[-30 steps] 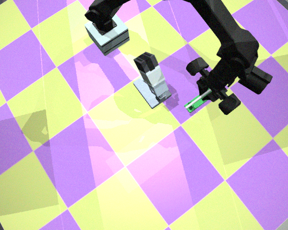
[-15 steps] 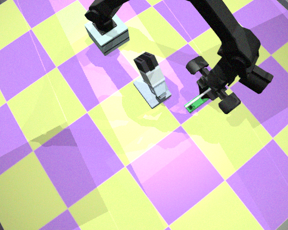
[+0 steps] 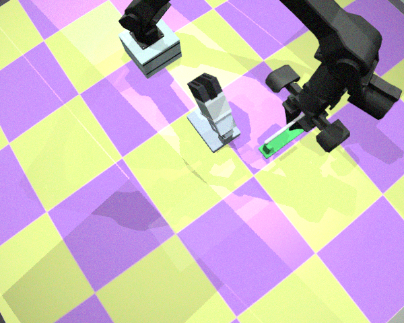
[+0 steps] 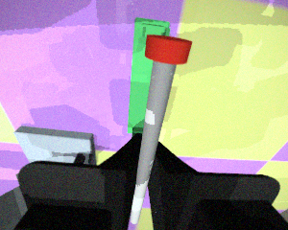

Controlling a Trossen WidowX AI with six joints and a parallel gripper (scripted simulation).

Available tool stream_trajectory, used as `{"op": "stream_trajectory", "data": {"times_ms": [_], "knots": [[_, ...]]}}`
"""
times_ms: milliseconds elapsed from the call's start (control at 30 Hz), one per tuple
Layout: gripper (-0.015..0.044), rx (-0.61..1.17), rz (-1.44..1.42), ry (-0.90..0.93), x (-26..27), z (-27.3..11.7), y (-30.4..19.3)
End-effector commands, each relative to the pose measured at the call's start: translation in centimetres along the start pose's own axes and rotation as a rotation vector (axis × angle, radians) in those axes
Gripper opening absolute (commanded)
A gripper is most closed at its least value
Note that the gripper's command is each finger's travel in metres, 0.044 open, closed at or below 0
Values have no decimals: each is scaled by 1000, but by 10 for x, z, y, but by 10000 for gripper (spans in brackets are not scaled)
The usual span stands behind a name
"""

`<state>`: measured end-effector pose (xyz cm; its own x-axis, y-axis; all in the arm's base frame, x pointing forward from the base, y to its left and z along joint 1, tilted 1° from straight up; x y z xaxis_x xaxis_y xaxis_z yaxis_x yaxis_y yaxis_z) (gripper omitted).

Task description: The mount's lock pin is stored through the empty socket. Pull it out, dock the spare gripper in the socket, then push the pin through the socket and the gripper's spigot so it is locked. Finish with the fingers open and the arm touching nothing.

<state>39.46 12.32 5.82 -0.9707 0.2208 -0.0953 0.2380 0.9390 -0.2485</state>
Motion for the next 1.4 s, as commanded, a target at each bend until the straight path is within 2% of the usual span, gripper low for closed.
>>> {"op": "stream_trajectory", "data": {"times_ms": [0,400,1367], "knots": [[7,0,0,0,0,0,0],[1,0,7,0,1,-2,0],[0,-2,15,9,80,-24,-23]]}}
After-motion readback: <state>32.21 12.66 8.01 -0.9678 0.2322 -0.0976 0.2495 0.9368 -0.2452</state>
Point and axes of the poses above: the point midway between the two fingers, 35 mm back from their tips, its own z axis out along the fingers, its own x axis across the jaws, y = z × x, the point moved 1 cm from there along -z, back along the fingers, and after that the axes turned 13 degrees about z, right-handed, at the moved point
